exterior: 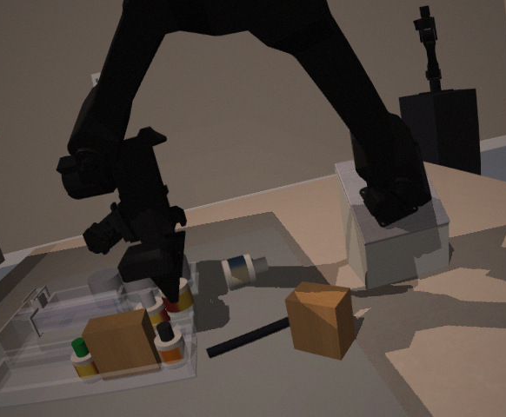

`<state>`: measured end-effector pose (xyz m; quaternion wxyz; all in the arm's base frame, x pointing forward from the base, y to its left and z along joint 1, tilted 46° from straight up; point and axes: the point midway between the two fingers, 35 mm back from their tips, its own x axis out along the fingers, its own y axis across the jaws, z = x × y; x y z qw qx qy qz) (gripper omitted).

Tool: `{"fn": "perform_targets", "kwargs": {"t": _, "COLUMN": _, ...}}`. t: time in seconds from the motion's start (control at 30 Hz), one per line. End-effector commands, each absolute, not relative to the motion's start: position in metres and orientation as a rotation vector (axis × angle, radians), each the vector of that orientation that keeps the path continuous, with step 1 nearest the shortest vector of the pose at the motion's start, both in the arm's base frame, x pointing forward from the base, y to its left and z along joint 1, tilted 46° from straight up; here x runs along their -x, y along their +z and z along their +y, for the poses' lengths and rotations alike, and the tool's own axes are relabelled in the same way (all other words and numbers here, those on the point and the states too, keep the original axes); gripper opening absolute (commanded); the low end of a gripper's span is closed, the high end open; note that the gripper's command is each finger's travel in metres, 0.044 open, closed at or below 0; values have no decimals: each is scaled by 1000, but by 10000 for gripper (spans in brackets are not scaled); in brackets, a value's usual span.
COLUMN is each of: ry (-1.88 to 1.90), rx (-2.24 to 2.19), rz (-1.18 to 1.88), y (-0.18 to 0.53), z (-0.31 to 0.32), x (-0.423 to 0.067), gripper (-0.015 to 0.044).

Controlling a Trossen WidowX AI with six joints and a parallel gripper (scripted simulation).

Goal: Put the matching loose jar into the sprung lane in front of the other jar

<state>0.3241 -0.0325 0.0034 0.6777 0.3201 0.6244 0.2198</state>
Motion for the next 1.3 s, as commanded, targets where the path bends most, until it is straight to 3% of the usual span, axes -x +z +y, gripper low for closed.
{"fn": "perform_targets", "kwargs": {"t": 0.0, "ry": 498, "rx": -714, "rz": 1372, "y": 8, "z": -35, "x": -334, "gripper": 0}}
{"fn": "perform_targets", "kwargs": {"t": 1.27, "ry": 498, "rx": -714, "rz": 1372, "y": 9, "z": -35, "x": -339, "gripper": 0}}
